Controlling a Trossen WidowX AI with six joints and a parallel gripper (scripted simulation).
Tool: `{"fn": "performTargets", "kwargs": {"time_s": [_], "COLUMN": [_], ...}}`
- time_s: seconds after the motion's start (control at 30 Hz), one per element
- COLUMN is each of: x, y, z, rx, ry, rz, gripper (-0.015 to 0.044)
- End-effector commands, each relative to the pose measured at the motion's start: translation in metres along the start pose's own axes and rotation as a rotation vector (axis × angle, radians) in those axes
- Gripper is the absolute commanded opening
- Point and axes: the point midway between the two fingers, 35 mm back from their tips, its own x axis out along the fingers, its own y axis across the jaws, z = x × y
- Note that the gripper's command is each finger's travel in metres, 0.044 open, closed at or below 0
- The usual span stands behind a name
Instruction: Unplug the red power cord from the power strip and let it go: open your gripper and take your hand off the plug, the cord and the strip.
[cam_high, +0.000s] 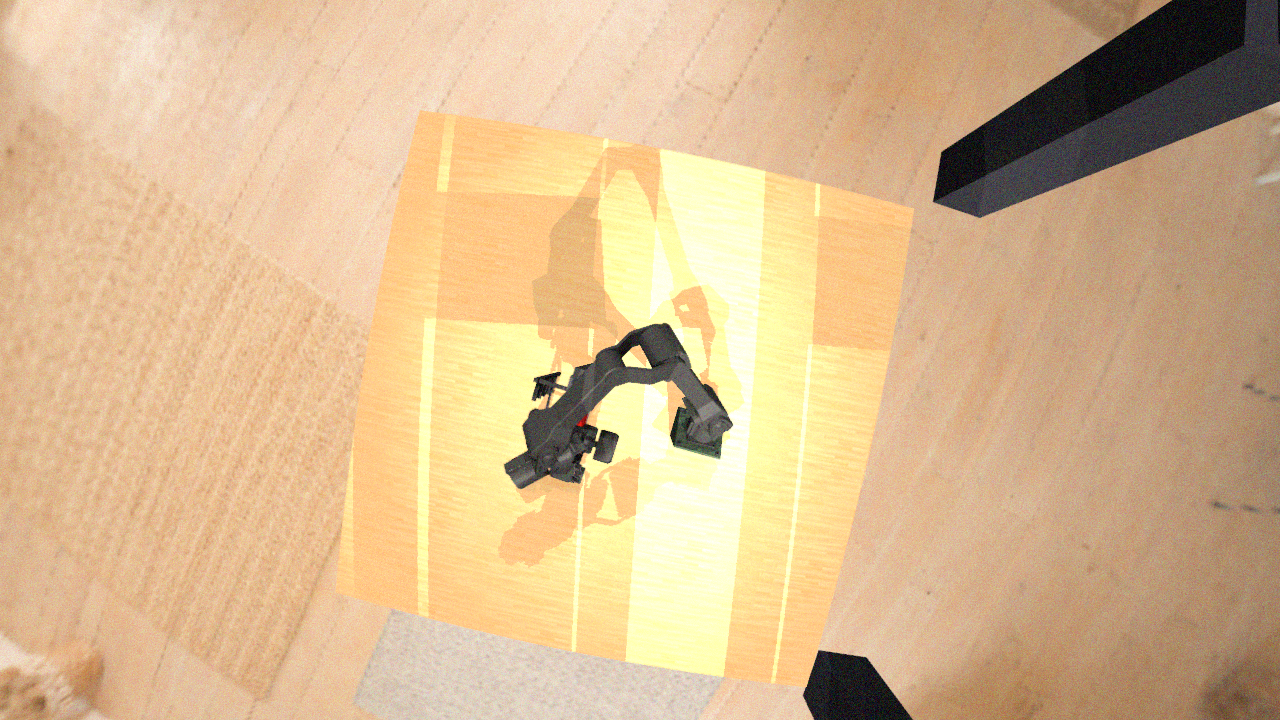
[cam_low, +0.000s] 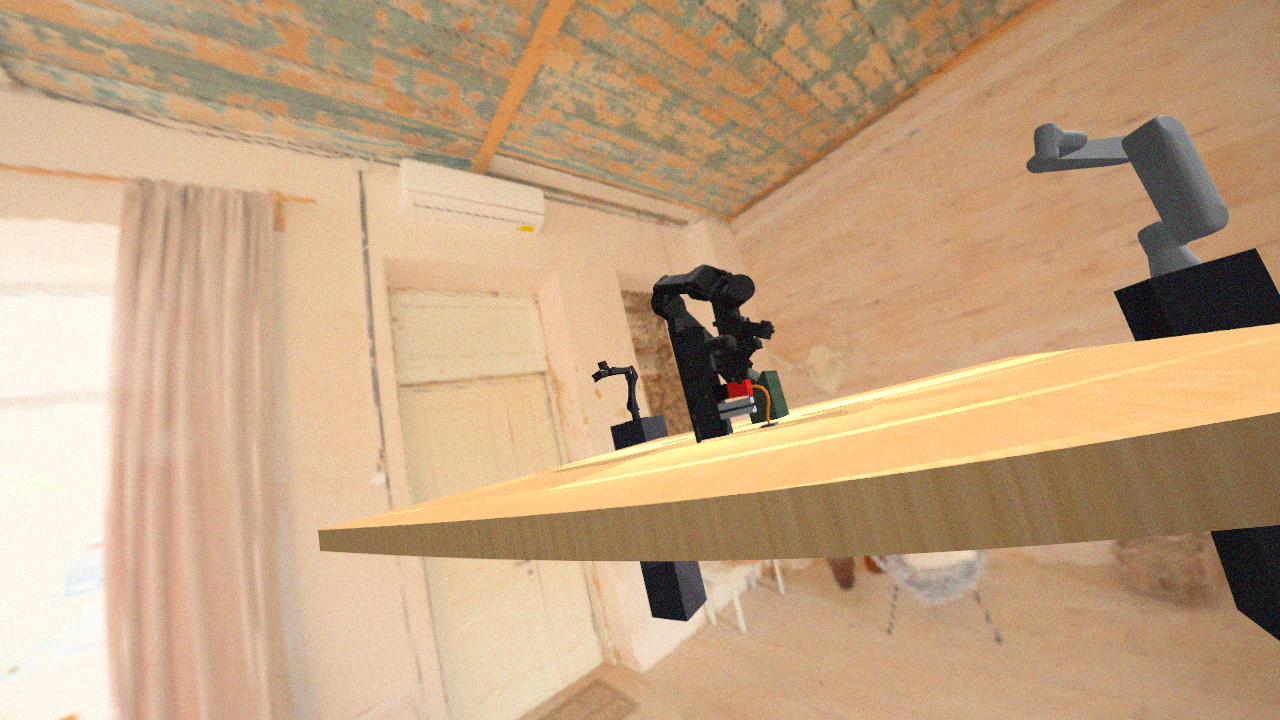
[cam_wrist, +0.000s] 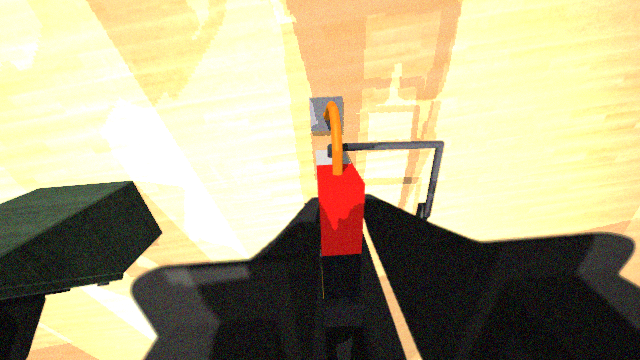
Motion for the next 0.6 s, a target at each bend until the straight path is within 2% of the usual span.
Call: {"fn": "performTargets", "kwargs": {"time_s": [0.0, 0.57], "x": [-0.008, -0.015], "y": [-0.003, -0.002], "z": [0.030, 0.057], "rx": [0.010, 0.009], "ry": [-0.072, -0.072], "rz": [-0.012, -0.013], "gripper": [0.0000, 0.0000]}}
